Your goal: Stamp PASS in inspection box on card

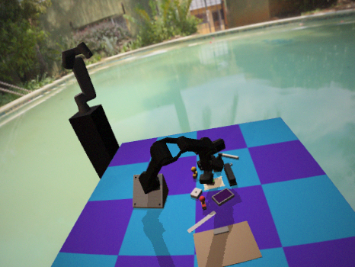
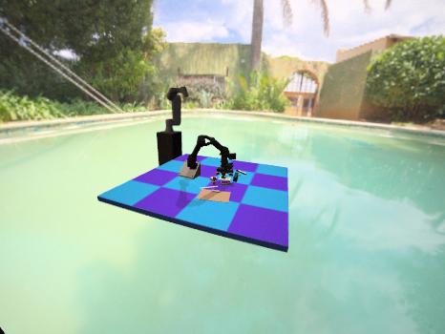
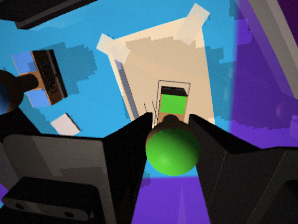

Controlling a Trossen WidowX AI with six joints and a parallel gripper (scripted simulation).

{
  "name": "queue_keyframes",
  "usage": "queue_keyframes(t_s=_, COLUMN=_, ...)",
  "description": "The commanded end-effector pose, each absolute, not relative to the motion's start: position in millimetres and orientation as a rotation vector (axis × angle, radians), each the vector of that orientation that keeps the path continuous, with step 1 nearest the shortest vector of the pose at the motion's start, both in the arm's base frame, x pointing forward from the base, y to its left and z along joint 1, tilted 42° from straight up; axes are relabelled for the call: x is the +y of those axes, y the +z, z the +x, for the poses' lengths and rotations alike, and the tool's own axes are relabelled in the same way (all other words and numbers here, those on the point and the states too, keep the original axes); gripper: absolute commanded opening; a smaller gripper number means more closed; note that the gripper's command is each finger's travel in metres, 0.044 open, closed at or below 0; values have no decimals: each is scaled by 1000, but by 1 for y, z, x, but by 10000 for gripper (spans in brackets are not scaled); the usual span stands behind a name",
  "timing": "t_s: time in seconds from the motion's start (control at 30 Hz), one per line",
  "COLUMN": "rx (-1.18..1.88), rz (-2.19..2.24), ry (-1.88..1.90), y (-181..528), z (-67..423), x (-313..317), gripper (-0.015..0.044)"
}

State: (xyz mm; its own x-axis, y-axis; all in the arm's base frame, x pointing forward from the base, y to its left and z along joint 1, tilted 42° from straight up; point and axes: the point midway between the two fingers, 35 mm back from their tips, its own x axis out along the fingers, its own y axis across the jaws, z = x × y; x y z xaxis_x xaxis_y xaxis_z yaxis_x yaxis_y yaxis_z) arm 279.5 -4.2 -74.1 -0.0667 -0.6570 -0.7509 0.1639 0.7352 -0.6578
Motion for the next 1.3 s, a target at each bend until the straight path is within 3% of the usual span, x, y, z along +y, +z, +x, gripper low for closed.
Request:
queue_keyframes(t_s=0.0, rx=1496, rz=-424, ry=-711, y=-73, z=280, x=-4, gripper=0)
queue_keyframes(t_s=1.27, rx=1496, rz=-422, ry=-708, y=-42, z=285, x=25, gripper=0)
